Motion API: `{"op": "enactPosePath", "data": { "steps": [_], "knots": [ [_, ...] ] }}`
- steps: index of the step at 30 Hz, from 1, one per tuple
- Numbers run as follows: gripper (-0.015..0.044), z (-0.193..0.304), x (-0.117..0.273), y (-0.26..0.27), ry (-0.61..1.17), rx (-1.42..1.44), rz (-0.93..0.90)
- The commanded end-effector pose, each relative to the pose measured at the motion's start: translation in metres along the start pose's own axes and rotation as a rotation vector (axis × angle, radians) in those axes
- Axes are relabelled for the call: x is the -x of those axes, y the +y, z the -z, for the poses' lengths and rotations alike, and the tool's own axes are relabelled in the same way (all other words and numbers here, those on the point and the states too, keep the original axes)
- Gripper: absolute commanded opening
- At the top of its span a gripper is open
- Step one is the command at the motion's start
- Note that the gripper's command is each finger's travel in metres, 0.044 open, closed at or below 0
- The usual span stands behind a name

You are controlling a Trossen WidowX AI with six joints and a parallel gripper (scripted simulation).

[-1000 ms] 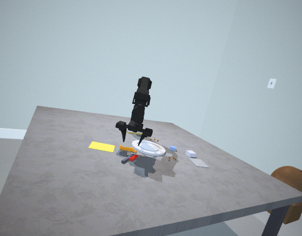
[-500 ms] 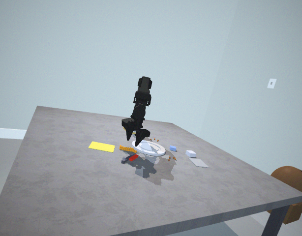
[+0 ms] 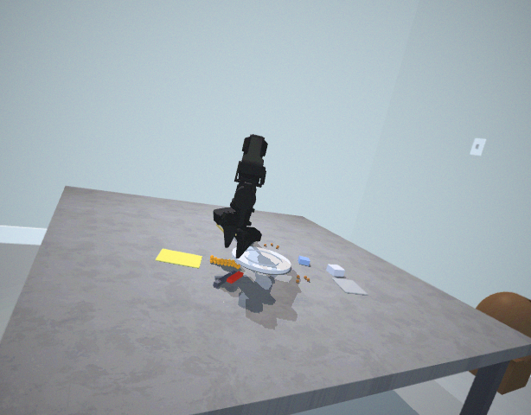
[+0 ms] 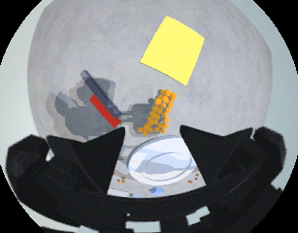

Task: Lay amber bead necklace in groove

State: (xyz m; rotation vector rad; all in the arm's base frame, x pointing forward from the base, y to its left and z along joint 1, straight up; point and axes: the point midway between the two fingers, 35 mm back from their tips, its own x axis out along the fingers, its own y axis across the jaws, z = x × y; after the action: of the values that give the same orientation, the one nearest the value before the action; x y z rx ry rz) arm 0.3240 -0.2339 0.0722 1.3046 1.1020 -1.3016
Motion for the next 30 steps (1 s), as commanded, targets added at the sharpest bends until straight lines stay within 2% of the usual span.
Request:
{"op": "enactPosePath", "data": {
  "steps": [1,26,30],
  "knots": [
    [0.0380,0.000,-0.001,0.000,0.000,0.000,-0.001],
    [0.0380,0.001,-0.034,0.000,0.004,-0.007,-0.001],
    [0.0275,0.000,-0.031,0.000,0.000,-0.003,0.001]
  ]
}}
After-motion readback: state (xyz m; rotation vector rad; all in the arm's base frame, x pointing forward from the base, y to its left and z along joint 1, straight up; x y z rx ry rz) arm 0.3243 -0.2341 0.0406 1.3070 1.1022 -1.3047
